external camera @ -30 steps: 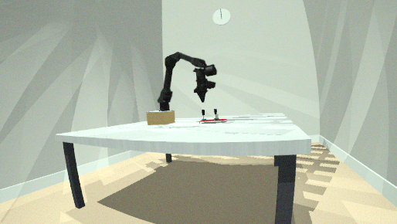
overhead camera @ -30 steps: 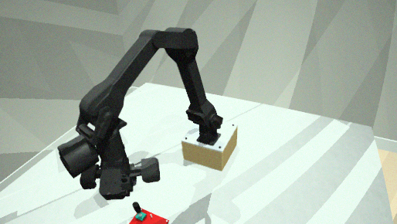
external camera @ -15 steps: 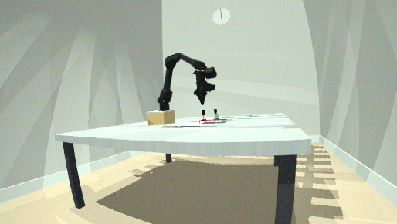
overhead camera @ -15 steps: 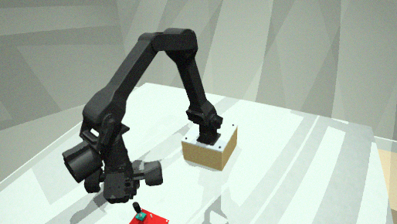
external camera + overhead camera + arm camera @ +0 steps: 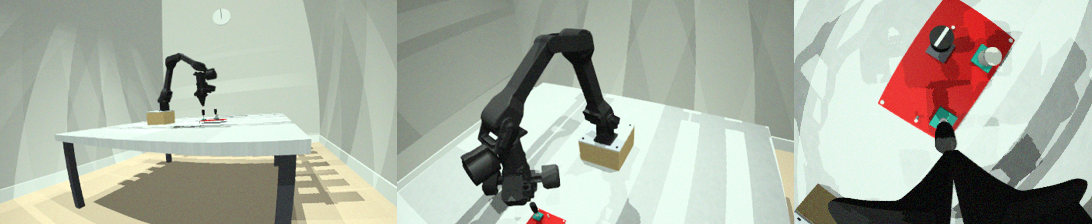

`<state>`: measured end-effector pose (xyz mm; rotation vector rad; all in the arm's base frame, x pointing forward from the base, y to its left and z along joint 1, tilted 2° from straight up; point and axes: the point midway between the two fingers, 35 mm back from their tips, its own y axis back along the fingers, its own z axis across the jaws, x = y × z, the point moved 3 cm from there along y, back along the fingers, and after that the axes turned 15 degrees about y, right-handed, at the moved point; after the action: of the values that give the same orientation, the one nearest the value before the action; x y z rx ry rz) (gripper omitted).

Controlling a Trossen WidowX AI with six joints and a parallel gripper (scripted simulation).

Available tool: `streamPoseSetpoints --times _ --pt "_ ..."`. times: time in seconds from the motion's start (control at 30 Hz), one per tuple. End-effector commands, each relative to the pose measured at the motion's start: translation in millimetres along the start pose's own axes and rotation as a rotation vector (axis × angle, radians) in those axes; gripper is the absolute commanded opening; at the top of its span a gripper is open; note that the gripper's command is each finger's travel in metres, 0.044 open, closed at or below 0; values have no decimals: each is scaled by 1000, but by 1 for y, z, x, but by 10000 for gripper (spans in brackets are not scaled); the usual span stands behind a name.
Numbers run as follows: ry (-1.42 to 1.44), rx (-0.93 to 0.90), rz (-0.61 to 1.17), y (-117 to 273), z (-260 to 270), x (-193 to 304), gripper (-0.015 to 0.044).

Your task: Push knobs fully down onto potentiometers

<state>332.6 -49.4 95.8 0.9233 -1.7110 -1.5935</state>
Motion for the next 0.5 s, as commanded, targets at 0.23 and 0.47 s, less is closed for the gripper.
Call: streamPoseSetpoints --times 0.23,0.47 --pt "-5 -18 5 -17 2 1 0" --pt "-5 -18 5 -17 2 1 0"
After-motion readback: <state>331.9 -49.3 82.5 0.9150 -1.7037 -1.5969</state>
